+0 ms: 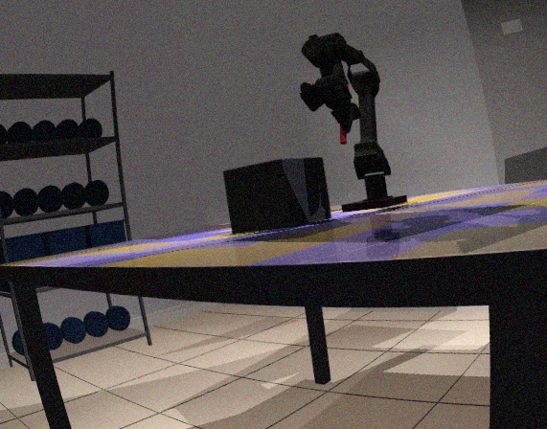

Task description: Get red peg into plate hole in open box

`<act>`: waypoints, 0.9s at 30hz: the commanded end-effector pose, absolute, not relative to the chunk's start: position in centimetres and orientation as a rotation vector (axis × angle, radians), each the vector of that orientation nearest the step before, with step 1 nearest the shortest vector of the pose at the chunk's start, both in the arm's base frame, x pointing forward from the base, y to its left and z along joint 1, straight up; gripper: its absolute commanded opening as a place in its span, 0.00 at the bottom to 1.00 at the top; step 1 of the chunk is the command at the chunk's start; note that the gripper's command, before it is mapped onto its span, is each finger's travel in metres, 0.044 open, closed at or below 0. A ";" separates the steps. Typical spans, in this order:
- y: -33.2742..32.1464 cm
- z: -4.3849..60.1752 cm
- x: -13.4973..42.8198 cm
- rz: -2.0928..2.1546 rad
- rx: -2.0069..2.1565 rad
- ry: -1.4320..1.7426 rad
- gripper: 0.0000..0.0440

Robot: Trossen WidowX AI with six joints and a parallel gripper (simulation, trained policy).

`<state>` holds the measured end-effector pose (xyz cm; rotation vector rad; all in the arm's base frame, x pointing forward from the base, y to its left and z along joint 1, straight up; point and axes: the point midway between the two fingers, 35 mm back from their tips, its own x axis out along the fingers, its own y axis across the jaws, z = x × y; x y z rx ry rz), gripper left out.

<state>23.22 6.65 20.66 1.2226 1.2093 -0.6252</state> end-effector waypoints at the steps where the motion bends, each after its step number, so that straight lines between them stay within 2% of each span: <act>1: 5.1 21.2 23.6 -0.658 1.207 1.173 0.00; 27: -2.7 20.2 27.0 -0.831 1.193 1.160 0.00</act>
